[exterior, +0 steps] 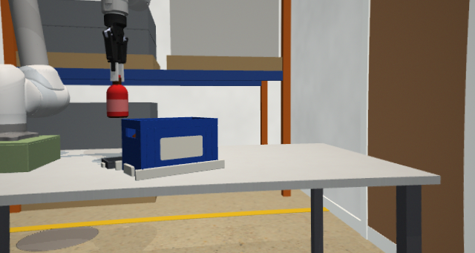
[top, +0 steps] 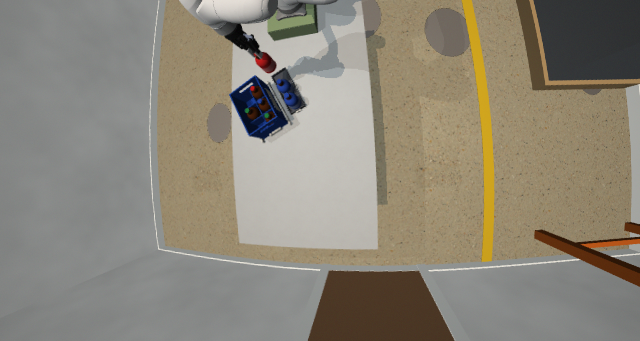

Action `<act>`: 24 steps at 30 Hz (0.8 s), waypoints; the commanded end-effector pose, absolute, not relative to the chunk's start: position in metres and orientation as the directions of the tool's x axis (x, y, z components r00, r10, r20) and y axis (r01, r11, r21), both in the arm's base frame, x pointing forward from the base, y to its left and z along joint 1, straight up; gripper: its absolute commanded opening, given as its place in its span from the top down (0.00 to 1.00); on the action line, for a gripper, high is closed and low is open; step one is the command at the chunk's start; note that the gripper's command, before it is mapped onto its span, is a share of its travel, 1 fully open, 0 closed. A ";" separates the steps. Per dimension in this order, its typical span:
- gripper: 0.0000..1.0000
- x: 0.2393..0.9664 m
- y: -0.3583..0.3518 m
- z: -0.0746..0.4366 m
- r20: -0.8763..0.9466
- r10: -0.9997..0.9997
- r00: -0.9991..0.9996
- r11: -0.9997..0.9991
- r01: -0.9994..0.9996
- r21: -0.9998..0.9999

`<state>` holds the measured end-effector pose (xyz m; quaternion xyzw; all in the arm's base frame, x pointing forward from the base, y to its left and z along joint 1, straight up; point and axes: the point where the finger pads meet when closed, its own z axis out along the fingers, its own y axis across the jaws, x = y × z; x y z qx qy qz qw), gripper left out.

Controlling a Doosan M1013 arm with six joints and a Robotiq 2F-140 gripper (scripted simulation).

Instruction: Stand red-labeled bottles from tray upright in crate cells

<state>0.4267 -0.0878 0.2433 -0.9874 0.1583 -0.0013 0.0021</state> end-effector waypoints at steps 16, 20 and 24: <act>1.00 0.427 -0.088 0.253 0.002 -0.313 0.950 -0.950 -0.313 -0.005; 1.00 0.427 -0.088 0.254 0.002 -0.313 0.950 -0.950 -0.313 -0.005; 1.00 0.427 -0.088 0.254 0.002 -0.313 0.950 -0.950 -0.313 -0.005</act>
